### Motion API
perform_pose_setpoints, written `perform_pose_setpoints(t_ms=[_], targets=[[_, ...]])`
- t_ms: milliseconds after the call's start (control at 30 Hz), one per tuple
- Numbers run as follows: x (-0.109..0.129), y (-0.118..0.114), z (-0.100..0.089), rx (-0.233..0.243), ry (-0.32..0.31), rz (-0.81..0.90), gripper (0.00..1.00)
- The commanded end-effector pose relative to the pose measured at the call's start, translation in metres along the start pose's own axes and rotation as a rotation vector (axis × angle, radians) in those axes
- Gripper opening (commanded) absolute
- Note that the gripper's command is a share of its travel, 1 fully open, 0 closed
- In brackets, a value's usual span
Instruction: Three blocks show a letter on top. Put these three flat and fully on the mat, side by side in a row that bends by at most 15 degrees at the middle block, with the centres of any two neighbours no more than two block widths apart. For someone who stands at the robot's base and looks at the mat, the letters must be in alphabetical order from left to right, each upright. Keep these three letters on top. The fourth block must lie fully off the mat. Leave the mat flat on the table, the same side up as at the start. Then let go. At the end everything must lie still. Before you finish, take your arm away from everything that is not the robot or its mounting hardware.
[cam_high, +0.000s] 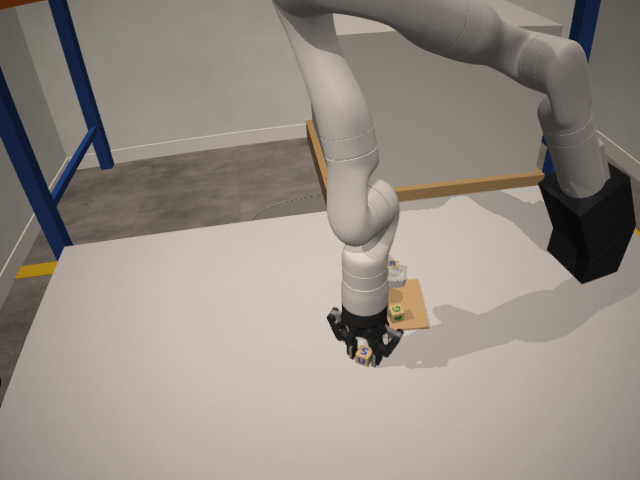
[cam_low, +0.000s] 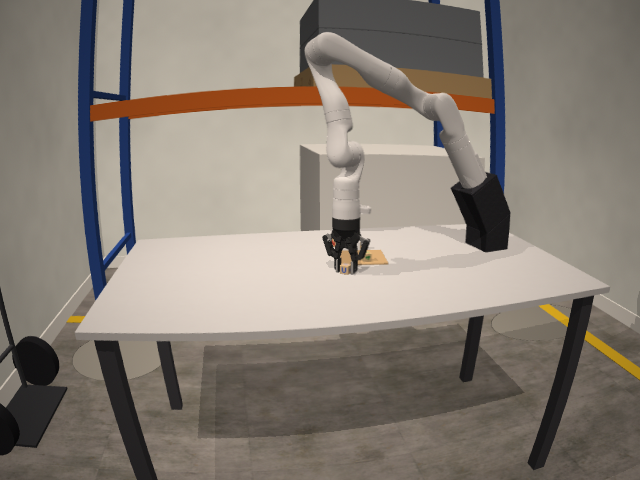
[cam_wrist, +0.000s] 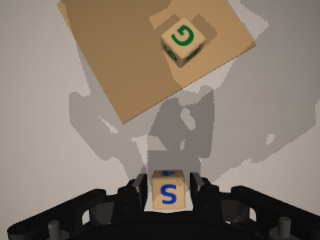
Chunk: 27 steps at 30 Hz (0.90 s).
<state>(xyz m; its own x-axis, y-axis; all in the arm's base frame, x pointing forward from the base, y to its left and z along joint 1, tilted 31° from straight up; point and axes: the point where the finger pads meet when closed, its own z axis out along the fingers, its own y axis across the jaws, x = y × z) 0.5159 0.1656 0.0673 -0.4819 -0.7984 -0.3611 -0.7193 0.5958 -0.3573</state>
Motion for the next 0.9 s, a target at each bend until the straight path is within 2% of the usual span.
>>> perform_pose_setpoints(t_ms=[0,67,100,867], targets=[[-0.0005,-0.0003,-0.0005,0.001,-0.001,0.0,0.41],[-0.0005,-0.0003,-0.0005,0.001,-0.001,0.0,0.41],[-0.0005,-0.0003,-0.0005,0.001,-0.001,0.0,0.21],[-0.0005,-0.0003,-0.0005,0.001,-0.001,0.0,0.21]])
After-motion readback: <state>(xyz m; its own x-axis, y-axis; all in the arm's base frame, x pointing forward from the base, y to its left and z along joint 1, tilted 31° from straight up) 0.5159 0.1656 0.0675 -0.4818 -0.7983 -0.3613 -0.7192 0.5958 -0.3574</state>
